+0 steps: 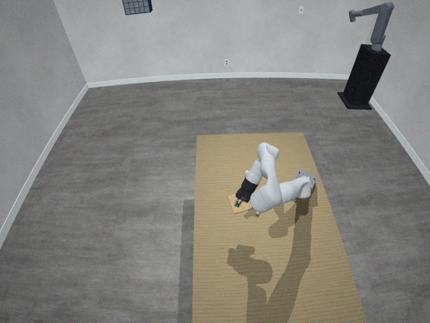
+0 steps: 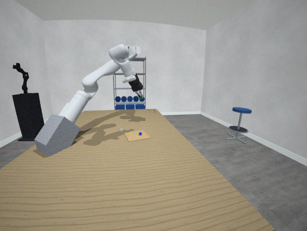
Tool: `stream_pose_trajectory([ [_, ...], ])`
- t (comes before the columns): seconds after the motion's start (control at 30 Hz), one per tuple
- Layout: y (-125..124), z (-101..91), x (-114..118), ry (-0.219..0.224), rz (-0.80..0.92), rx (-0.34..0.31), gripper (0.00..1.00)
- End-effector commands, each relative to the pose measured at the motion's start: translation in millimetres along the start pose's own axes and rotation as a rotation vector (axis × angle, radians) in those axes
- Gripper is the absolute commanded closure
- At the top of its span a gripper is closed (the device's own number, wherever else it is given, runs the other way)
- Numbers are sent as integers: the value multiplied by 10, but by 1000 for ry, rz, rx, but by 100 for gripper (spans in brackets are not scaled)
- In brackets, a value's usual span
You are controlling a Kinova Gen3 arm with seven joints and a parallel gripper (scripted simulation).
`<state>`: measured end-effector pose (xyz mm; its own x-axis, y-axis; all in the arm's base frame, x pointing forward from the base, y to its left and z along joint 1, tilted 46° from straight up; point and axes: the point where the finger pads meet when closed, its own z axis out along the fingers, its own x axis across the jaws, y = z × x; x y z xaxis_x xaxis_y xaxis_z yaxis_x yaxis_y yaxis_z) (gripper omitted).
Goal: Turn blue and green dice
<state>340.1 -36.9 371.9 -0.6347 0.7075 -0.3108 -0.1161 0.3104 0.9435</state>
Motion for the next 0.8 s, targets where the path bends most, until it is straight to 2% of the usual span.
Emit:
stream_pose_trajectory([
  [0.0,-268,-83,-81,-31,91,-67,66],
  [0.1,-365,-85,-81,-43,111,-120,66],
  [0.17,-365,-85,-81,-43,111,-120,66],
  [0.3,-508,-43,-44,-51,145,-184,66],
  [0.63,-817,209,211,-39,241,-310,66],
  [0.77,-859,270,279,-32,259,-330,66],
])
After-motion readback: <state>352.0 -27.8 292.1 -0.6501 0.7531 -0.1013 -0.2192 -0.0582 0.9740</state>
